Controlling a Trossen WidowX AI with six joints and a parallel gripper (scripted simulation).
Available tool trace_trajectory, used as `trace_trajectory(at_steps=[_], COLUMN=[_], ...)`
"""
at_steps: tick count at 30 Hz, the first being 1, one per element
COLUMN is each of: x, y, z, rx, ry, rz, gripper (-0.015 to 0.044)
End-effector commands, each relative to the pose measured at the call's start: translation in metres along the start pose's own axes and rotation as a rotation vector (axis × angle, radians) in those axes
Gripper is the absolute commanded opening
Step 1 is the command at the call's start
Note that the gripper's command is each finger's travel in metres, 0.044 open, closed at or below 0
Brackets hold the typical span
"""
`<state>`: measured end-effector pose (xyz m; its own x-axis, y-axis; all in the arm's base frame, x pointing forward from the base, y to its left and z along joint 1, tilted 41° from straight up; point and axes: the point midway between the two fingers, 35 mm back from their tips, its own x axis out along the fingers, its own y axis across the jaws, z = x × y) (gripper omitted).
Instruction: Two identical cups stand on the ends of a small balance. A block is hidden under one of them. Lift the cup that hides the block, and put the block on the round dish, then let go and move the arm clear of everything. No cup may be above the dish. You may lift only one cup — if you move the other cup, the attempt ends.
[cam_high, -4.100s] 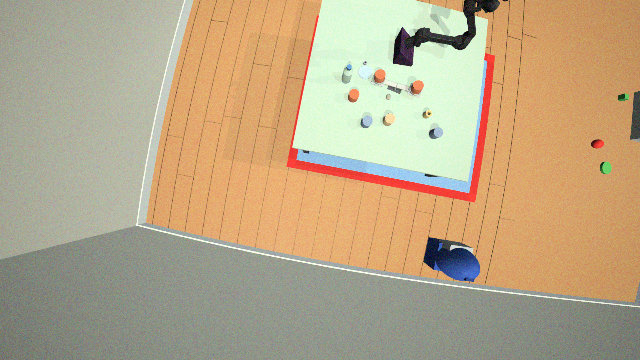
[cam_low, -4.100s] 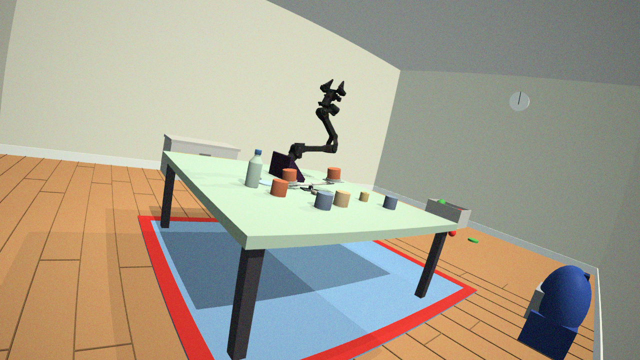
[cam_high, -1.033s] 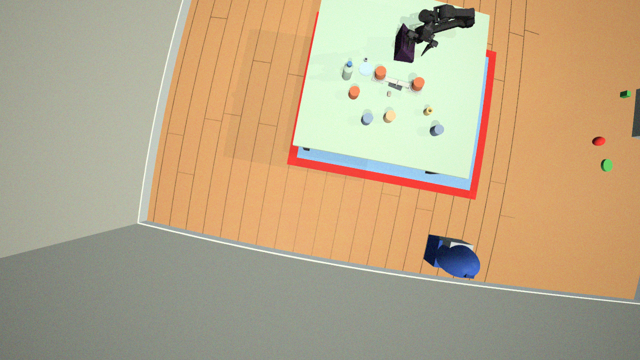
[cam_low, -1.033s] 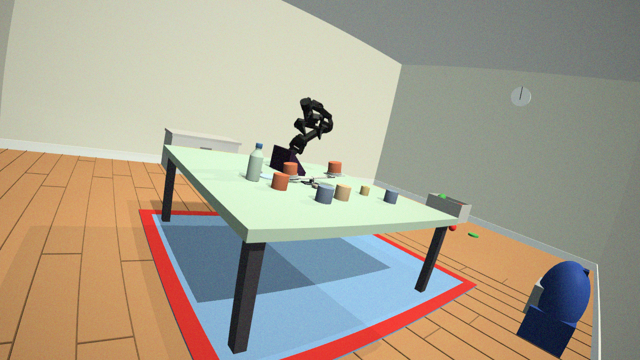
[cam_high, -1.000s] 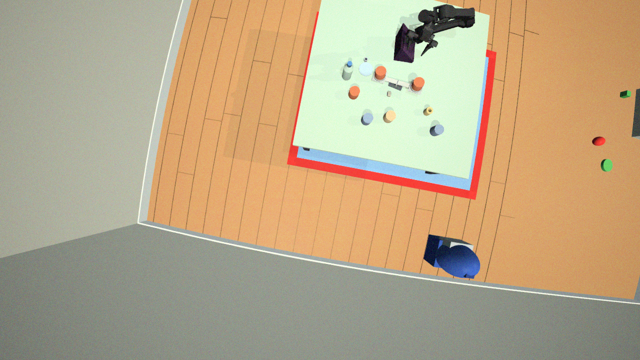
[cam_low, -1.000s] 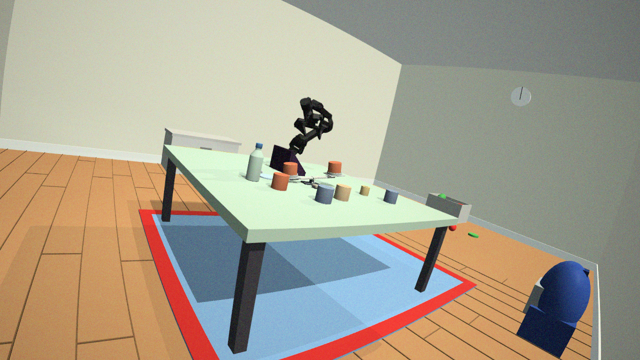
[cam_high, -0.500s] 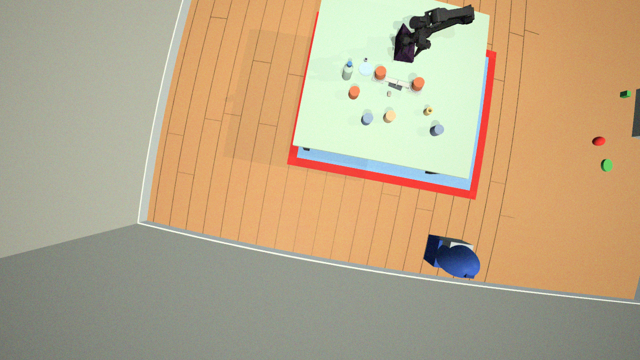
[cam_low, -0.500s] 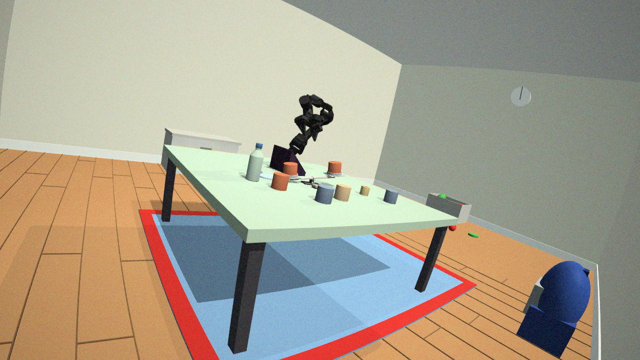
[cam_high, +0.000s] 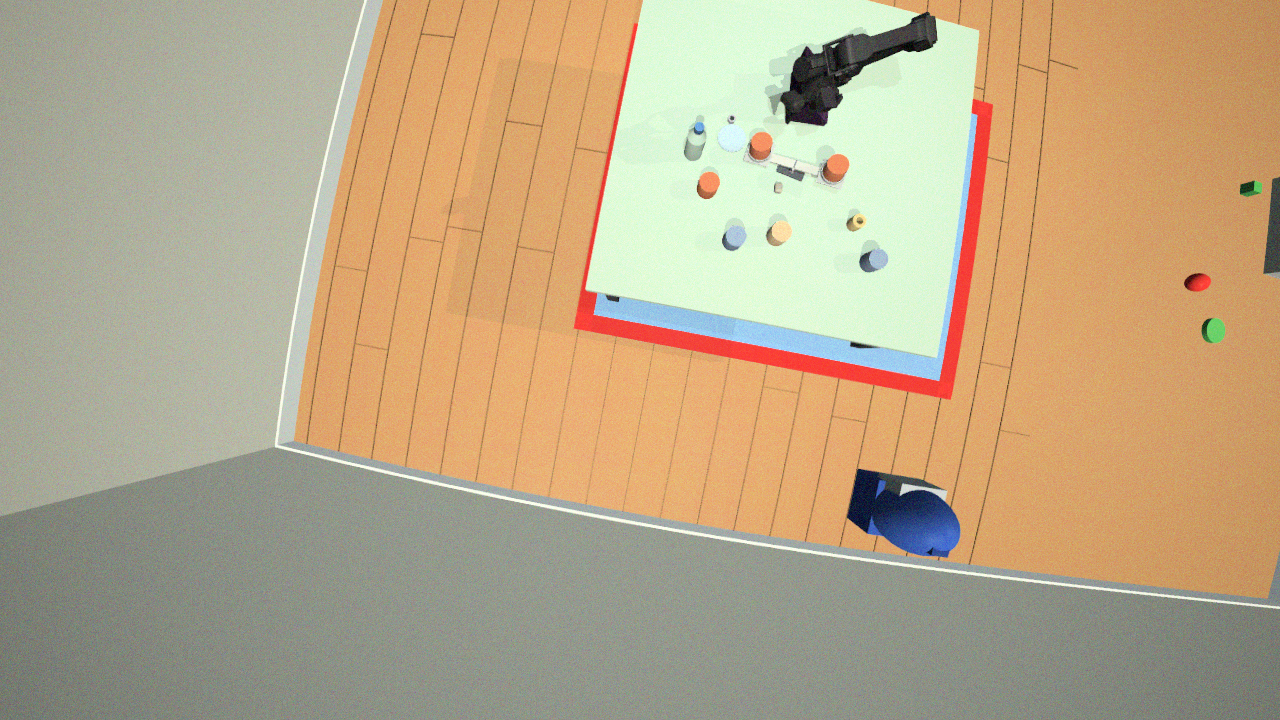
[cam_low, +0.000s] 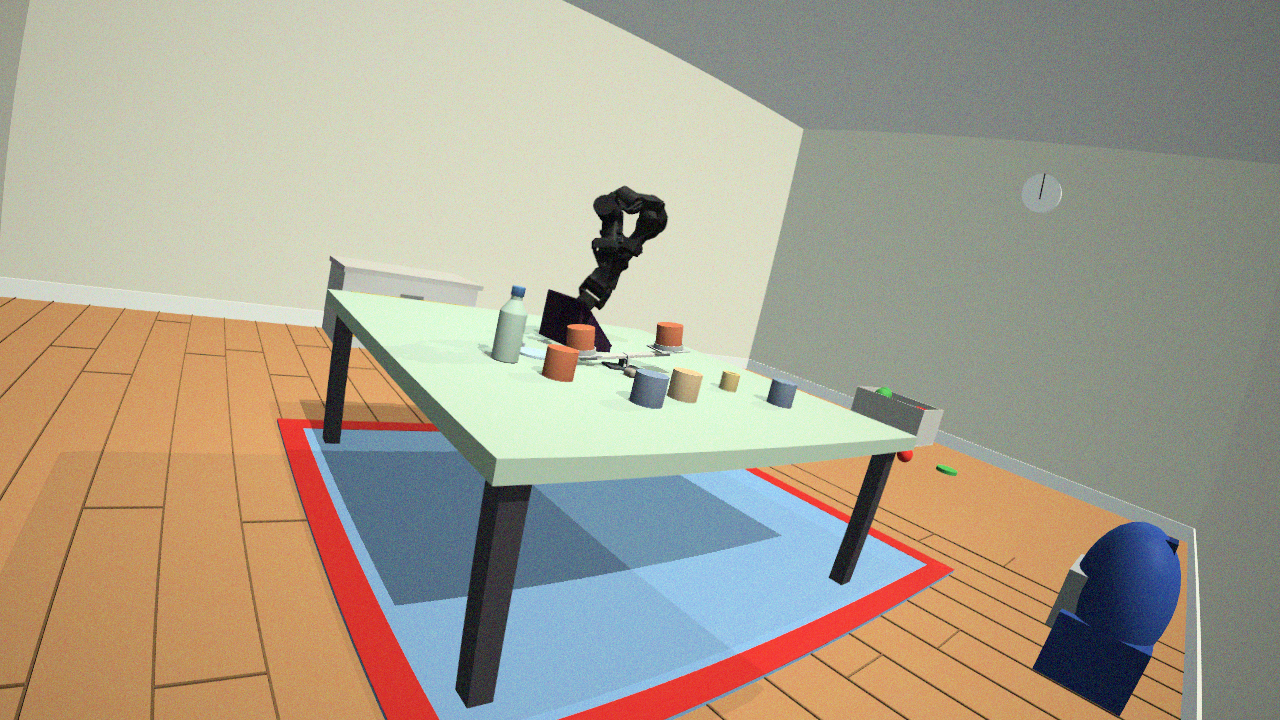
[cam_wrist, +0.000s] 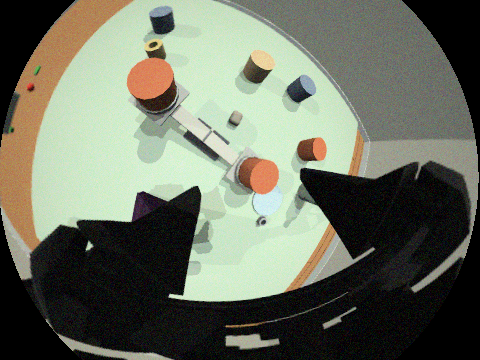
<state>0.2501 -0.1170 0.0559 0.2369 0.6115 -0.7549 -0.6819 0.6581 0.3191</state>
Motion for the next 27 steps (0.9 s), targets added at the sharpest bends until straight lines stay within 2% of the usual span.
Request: trace_trajectory(at_steps=[1,20,27], x=[0.015,0.088,0.091], y=[-0.013,-0.055,-0.056], z=[-0.005,-0.034,-0.035], rx=[-0.143,-0.689,-0.707], ry=[0.046,0.143,0.144], rz=[0.058,0.32,0.33], gripper=[0.044,0.044,0.044])
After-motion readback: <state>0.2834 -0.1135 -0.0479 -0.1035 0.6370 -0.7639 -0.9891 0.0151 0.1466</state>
